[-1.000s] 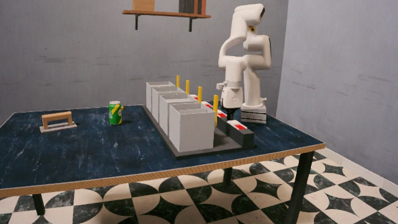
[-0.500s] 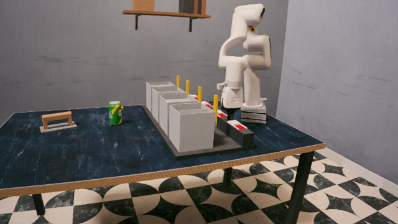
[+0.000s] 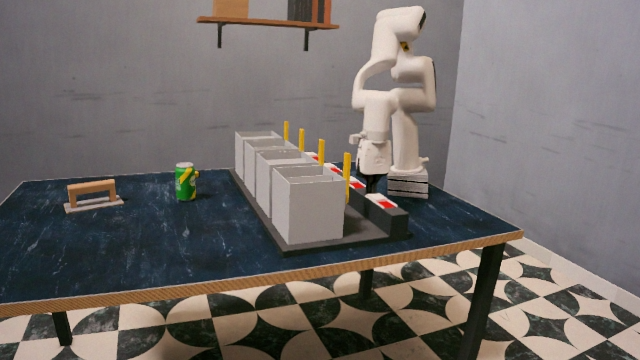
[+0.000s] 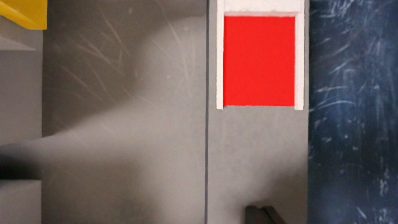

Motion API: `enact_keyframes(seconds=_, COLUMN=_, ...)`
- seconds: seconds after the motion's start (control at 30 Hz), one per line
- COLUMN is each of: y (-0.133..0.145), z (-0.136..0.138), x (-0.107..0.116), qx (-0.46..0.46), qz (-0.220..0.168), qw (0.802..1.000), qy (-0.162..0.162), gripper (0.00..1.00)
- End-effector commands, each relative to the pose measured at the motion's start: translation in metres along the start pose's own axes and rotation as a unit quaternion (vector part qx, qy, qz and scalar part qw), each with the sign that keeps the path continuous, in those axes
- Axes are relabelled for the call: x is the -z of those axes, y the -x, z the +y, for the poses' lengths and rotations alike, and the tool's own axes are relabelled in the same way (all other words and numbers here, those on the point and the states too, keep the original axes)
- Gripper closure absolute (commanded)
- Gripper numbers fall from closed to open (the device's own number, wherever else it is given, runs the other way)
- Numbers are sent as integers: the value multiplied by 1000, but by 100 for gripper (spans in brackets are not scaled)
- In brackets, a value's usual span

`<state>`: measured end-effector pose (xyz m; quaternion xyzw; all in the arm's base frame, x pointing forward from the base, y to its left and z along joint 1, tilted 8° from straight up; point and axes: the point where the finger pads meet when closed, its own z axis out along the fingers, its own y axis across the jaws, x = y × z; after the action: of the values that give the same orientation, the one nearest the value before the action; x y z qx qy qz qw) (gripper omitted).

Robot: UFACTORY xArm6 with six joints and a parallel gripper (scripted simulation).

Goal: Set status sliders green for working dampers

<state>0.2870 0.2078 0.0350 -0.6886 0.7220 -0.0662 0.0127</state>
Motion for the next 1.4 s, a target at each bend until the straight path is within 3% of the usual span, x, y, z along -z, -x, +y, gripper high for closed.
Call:
enact_keyframes(seconds=0.0, y=3, z=-1, x=1, qx=0, qz=-1, qw=1000, qy=-1, gripper=100)
enact_keyframes(seconds=1.37, y=24, z=-1, x=1, qx=0, qz=-1, qw=1000, qy=-1, gripper=100)
